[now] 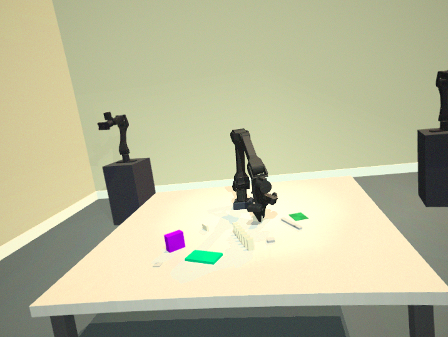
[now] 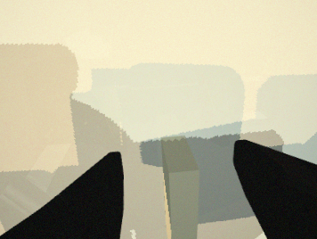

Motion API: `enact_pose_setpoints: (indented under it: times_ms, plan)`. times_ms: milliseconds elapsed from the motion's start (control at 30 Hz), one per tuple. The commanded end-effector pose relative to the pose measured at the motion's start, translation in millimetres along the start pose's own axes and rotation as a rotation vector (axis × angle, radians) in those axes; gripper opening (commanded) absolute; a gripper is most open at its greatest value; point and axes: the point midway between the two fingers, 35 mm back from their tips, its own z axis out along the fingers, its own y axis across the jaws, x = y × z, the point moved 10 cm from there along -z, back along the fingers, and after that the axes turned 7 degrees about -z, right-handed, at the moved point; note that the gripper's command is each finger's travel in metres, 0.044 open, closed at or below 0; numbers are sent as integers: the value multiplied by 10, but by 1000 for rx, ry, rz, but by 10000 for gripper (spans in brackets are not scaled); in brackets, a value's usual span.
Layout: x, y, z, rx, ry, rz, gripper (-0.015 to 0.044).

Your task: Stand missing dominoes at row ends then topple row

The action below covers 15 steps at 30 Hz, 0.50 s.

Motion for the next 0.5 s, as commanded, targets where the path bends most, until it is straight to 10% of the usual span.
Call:
enact_pose_setpoints:
  times_ms: [0, 133, 467]
  plan:
    - [4, 10, 14, -5, 0, 4, 125]
    - [4, 10, 14, -5, 0, 4, 27]
    - [3, -1, -265, -5, 0, 4, 27]
